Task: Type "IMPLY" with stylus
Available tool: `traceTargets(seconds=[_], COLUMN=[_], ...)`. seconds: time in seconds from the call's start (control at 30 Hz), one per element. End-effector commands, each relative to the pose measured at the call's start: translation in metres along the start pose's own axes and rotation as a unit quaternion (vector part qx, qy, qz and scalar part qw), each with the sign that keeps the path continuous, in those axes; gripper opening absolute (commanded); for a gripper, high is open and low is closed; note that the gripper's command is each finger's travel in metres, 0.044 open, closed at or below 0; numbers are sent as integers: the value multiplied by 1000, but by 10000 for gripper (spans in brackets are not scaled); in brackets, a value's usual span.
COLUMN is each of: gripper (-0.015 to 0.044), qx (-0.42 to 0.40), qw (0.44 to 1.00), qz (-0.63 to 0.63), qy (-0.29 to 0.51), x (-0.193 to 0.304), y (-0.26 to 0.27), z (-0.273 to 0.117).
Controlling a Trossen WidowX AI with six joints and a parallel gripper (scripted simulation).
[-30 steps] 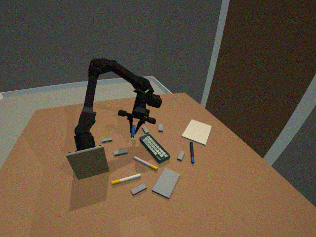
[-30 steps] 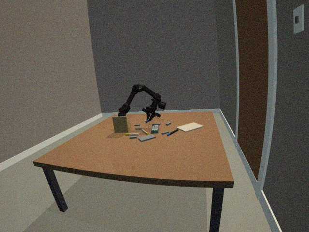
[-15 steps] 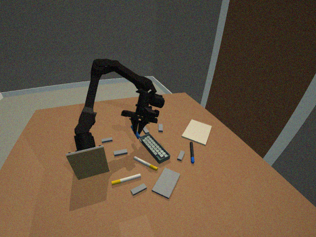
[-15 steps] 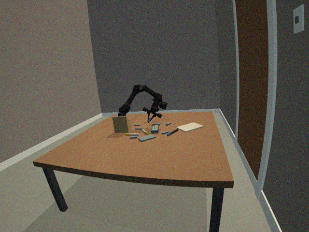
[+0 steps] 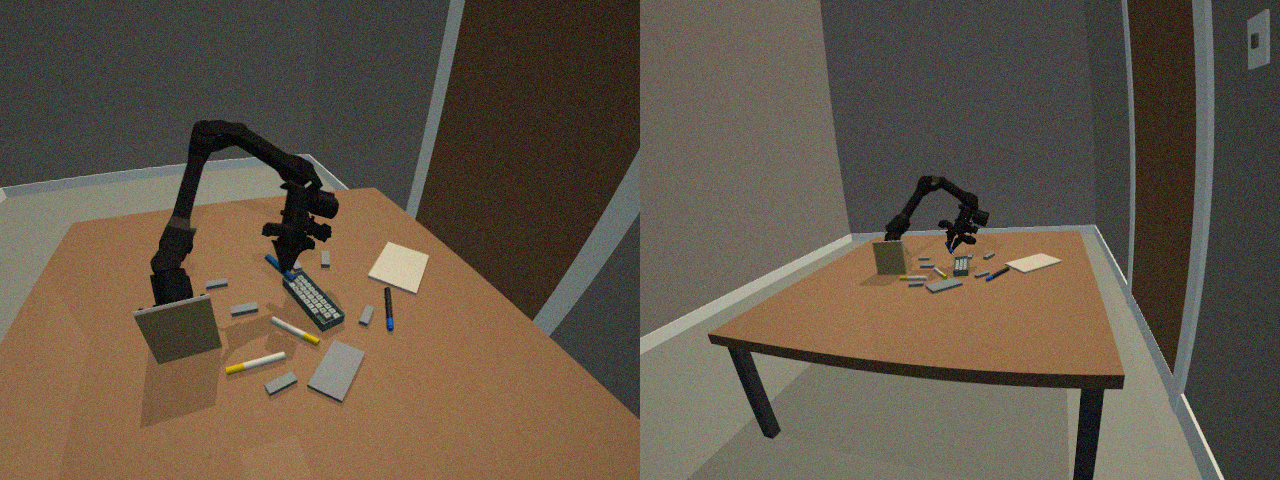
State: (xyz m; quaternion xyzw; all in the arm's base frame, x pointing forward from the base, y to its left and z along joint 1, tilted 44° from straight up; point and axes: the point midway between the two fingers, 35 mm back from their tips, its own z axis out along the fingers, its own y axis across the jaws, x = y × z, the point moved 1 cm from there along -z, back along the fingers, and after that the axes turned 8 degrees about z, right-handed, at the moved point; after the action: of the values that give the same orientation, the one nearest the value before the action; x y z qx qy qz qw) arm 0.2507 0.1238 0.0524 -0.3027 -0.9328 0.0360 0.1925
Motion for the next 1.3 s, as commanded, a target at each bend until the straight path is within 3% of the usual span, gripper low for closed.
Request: traceTargets(seconds=[0.0, 0.63, 1.27], gripper=[0, 0, 0], qx=[6, 58, 125], qw=[997, 923, 753], qz=[-70, -379, -645], qy=[-13, -43, -36], x=[-9, -37, -65], y=[0, -2, -4], z=[-2, -4, -8])
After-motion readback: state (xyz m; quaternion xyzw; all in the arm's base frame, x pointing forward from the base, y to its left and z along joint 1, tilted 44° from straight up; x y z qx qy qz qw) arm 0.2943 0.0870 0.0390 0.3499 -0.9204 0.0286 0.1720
